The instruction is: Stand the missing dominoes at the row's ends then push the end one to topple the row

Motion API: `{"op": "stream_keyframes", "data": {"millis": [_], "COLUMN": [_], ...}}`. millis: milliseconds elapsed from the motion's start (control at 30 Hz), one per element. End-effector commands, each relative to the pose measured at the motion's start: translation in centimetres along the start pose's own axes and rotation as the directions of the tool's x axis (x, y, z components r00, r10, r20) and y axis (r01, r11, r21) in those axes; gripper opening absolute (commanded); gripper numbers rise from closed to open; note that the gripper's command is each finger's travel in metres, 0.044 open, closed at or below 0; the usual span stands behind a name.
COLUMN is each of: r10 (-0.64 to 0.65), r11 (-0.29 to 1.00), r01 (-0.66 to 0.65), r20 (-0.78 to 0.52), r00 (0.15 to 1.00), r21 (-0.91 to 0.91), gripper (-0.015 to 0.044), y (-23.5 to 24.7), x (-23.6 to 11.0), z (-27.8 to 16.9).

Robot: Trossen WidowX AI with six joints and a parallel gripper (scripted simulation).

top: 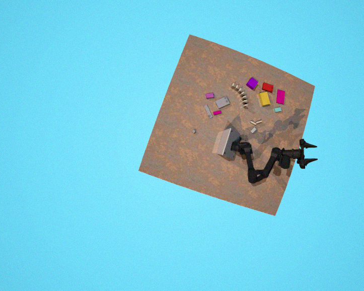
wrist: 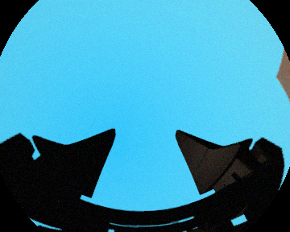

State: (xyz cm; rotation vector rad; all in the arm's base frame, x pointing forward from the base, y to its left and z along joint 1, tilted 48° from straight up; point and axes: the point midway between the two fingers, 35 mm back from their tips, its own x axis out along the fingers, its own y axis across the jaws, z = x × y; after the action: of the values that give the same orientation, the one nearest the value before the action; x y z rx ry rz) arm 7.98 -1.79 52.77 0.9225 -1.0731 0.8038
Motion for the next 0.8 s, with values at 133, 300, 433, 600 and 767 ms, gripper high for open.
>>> {"op": "stream_keyframes", "data": {"millis": [133,300,433,600,767], "r10": [-0.192,-0.479,-0.642,-0.786,-0.894], "r11": [0.952,0.683,0.414,0.105,-0.156], "r01": [0.215,0.532,0.630,0.588,0.373], "r20": [0.123,0.243,0.280,0.295,0.292], "r00": [0.974,0.843,0.714,0.543,0.341], "r21": [-0.219,-0.500,-0.657,-0.802,-0.915], "gripper": [0.0440,0.0440,0.0440,0.0440,0.0440], "y": [-5.4,-13.4,-18.0,-22.3,-25.9], "x": [-0.3,-2.6,-5.1,-8.4,-12.4], "z": [2.3,4.1,4.4,4.0,3.0]}}
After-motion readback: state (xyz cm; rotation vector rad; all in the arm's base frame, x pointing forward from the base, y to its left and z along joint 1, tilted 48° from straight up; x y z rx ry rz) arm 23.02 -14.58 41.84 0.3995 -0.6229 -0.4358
